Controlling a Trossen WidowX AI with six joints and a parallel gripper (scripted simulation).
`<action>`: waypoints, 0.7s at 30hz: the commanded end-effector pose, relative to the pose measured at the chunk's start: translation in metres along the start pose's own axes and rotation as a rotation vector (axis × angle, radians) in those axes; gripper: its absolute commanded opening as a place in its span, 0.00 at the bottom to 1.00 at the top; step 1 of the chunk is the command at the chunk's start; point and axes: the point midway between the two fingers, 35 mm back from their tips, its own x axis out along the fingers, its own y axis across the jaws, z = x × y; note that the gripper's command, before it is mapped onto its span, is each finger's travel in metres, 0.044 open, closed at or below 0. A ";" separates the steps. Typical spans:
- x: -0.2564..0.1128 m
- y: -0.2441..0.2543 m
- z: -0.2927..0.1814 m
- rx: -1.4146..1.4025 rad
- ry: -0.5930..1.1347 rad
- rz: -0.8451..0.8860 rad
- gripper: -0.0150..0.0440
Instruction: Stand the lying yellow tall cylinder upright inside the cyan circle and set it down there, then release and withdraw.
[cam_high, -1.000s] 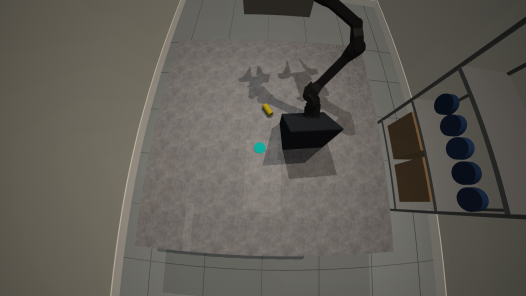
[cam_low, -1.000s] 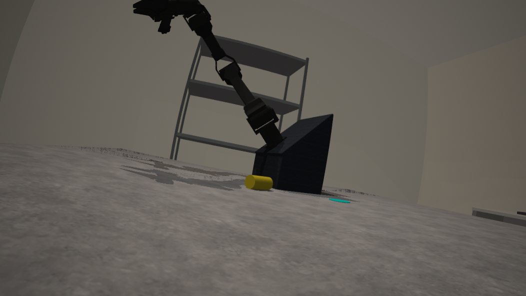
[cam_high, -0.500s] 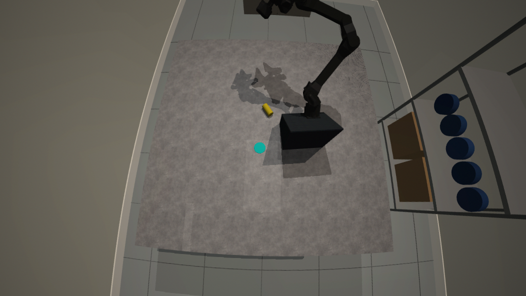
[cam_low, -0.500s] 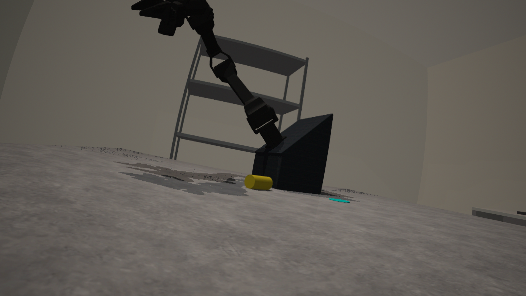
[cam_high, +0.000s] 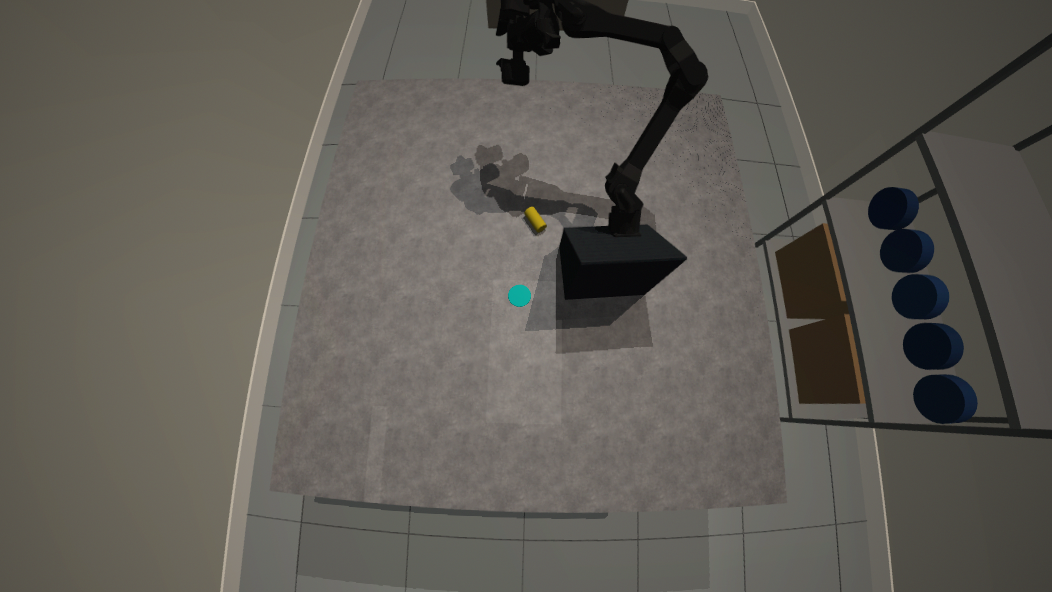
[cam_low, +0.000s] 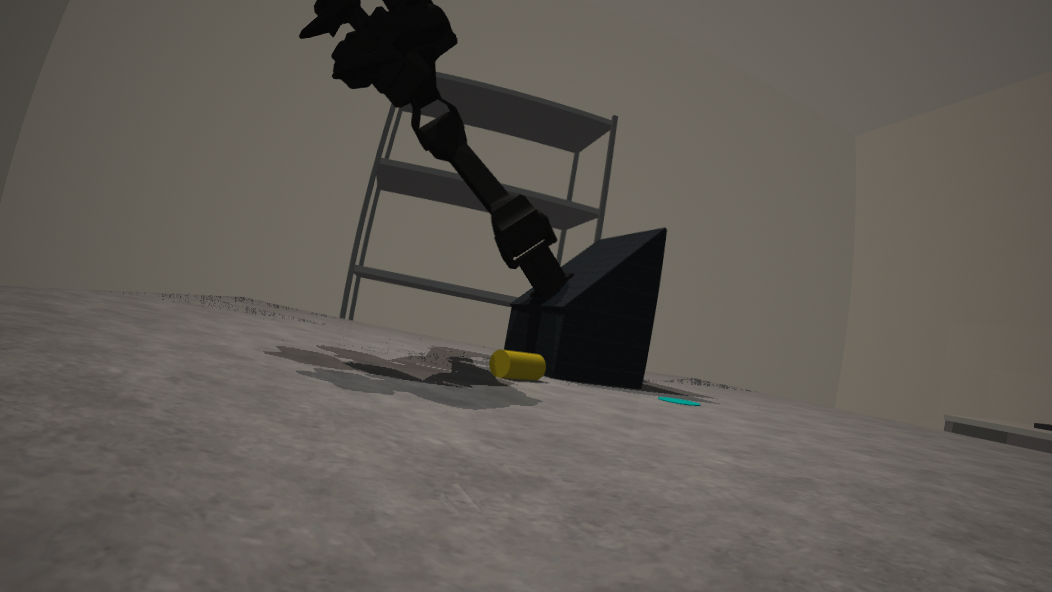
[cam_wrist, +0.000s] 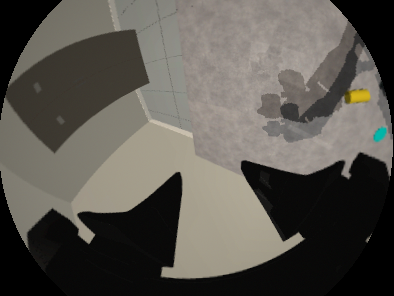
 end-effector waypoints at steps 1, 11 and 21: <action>0.005 -0.037 -0.015 -0.160 0.025 -0.091 0.78; 0.005 -0.117 -0.031 -0.515 0.083 -0.281 0.78; -0.008 -0.190 -0.031 -0.874 0.154 -0.462 0.78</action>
